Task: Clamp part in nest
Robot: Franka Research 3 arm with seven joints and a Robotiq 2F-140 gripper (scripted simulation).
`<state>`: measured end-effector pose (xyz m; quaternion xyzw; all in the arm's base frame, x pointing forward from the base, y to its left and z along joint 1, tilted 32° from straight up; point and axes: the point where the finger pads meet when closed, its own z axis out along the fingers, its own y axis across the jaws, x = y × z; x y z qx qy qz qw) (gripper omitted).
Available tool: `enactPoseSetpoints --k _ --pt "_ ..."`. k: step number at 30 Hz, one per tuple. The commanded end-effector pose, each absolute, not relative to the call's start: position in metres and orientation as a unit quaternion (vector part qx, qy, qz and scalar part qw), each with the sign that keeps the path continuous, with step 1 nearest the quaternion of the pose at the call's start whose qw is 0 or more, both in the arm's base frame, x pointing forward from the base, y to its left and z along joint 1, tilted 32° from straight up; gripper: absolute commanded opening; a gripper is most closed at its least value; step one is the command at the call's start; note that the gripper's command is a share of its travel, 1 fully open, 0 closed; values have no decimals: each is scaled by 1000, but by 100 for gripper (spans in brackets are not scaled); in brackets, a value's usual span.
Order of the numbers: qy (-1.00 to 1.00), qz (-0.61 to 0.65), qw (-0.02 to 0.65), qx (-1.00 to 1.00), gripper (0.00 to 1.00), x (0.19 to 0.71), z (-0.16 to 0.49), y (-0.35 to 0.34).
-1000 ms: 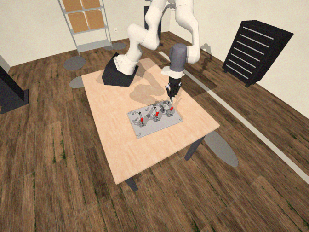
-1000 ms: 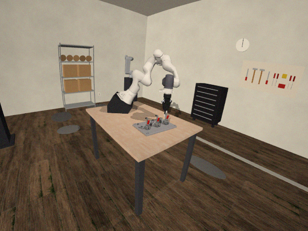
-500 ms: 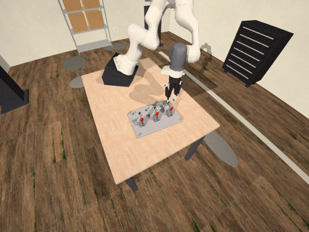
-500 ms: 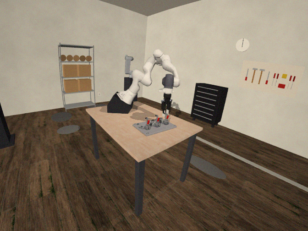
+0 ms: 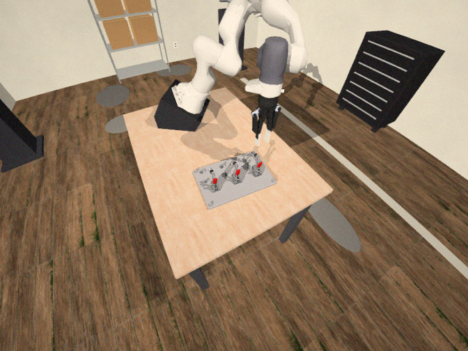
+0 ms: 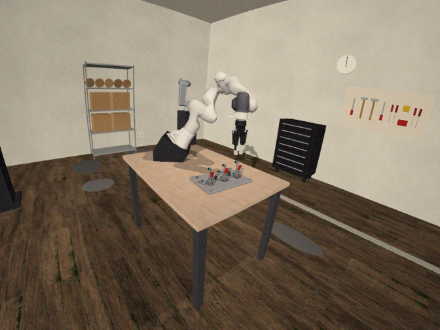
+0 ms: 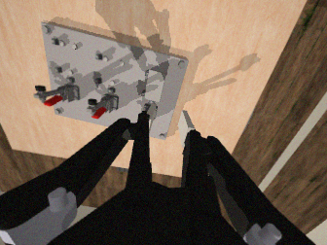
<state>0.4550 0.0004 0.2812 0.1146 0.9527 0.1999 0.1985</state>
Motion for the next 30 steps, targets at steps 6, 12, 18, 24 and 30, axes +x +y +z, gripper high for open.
enactPoseSetpoints --k 6,12,18,24,30 --pt "954 211 175 121 28 433 302 -1" --pt "954 211 175 121 28 435 302 -3" --pt "954 211 175 121 28 444 302 -11" --pt "954 211 175 121 28 462 303 -29" --pt "954 211 175 121 28 476 304 -42"
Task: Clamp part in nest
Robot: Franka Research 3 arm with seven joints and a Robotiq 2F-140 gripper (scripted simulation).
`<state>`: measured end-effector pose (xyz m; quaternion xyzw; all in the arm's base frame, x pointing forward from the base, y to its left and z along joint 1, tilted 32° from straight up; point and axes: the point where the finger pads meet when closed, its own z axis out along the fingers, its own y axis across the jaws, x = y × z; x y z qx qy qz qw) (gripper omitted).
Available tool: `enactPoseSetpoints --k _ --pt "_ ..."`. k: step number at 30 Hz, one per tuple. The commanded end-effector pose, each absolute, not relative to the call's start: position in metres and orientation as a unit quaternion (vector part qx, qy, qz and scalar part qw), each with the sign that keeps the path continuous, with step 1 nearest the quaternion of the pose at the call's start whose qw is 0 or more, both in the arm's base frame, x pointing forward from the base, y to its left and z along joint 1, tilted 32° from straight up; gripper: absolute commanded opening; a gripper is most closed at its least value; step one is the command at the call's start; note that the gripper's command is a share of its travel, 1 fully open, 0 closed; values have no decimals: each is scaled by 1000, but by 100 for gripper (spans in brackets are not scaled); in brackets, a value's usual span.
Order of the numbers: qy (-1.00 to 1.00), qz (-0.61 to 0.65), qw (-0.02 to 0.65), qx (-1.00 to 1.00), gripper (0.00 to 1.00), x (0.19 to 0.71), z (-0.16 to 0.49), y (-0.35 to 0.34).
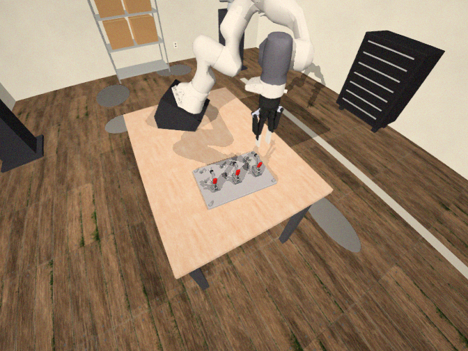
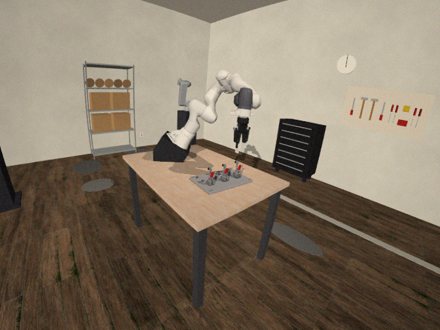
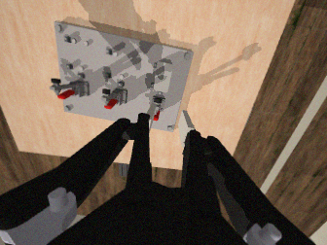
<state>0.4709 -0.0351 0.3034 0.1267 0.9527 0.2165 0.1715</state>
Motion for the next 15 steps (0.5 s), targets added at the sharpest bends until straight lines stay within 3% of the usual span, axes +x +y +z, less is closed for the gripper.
enactPoseSetpoints --k 1,15 --pt "954 211 175 121 28 480 304 -46" --pt "954 211 175 121 28 501 305 -66"
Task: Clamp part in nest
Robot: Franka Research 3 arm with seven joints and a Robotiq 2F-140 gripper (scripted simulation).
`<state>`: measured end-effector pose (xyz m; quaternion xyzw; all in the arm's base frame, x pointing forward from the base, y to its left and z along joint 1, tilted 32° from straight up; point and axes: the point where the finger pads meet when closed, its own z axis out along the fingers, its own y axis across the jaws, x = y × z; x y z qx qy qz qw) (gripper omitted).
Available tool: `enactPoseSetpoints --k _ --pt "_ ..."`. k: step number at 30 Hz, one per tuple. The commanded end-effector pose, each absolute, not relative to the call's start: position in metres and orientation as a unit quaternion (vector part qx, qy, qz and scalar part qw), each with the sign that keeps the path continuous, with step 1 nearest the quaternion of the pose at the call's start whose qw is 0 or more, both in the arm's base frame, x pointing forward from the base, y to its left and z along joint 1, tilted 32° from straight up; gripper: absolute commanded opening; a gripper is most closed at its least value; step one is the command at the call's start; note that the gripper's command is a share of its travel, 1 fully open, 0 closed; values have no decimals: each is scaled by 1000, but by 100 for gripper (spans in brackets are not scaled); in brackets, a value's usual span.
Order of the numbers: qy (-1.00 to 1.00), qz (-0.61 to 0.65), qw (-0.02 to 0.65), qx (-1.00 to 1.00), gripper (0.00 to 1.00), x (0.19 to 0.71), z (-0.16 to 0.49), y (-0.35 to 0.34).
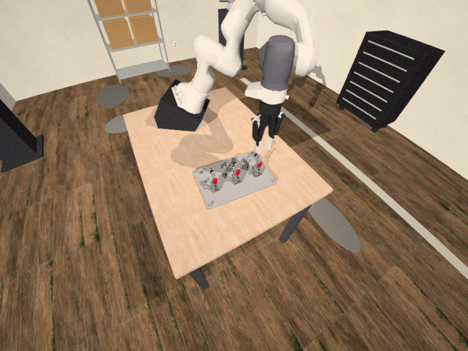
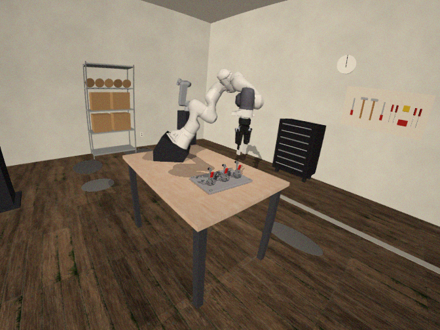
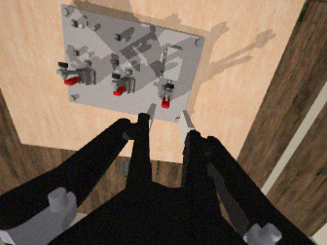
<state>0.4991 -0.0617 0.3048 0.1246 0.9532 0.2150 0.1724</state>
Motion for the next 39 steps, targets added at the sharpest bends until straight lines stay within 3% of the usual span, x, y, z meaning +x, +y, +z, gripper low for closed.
enactPoseSetpoints --k 1,39 --pt "954 211 175 121 28 501 305 -66" --pt "954 211 175 121 28 526 250 -42"
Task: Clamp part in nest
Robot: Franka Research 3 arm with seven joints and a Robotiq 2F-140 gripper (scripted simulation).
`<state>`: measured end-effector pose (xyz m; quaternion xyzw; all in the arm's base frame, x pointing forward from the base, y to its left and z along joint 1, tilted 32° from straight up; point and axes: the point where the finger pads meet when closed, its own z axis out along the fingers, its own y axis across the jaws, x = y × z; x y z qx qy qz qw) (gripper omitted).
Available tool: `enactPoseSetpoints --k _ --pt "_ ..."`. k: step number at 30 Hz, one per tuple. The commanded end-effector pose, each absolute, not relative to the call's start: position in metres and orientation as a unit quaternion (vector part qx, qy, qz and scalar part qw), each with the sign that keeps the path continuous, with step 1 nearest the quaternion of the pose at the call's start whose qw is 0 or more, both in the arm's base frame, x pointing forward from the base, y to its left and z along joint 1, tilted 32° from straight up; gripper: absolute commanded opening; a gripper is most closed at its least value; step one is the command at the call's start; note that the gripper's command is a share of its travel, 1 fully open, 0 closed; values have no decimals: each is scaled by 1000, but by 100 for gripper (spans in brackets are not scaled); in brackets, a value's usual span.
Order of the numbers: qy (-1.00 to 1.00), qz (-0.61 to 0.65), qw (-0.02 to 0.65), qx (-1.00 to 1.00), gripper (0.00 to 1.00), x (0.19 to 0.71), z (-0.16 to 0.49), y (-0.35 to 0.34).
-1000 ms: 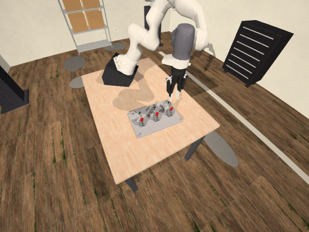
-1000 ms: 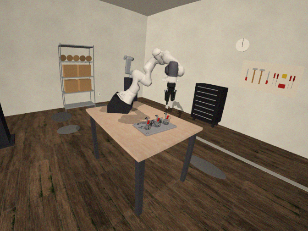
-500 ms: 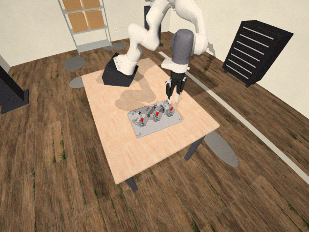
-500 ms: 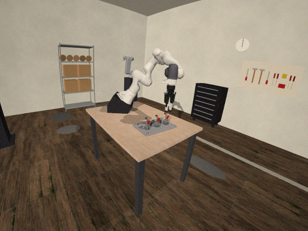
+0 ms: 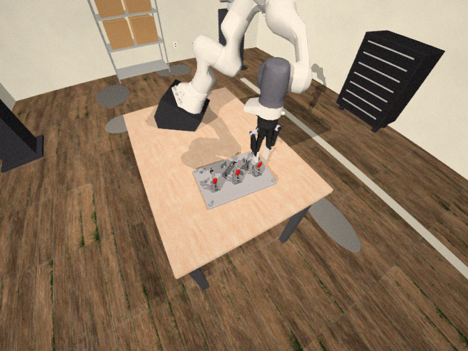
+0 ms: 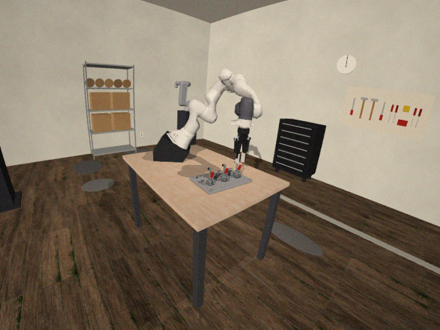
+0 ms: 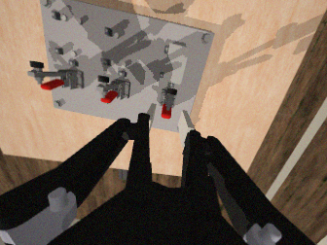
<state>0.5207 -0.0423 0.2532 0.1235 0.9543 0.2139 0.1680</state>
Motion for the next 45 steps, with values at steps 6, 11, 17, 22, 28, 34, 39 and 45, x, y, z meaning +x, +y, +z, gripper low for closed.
enactPoseSetpoints --k 6,11,17,22,28,34,39,45 --pt "954 211 175 121 28 528 244 -40" --pt "954 211 175 121 28 529 243 -39" --pt "954 211 175 121 28 529 243 -39" --pt "954 211 175 121 28 529 243 -39" --pt "954 211 175 121 28 529 243 -39" --pt "954 211 175 121 28 530 240 -38" --pt "954 211 175 121 28 535 229 -33" --pt "954 211 175 121 28 541 216 -26"
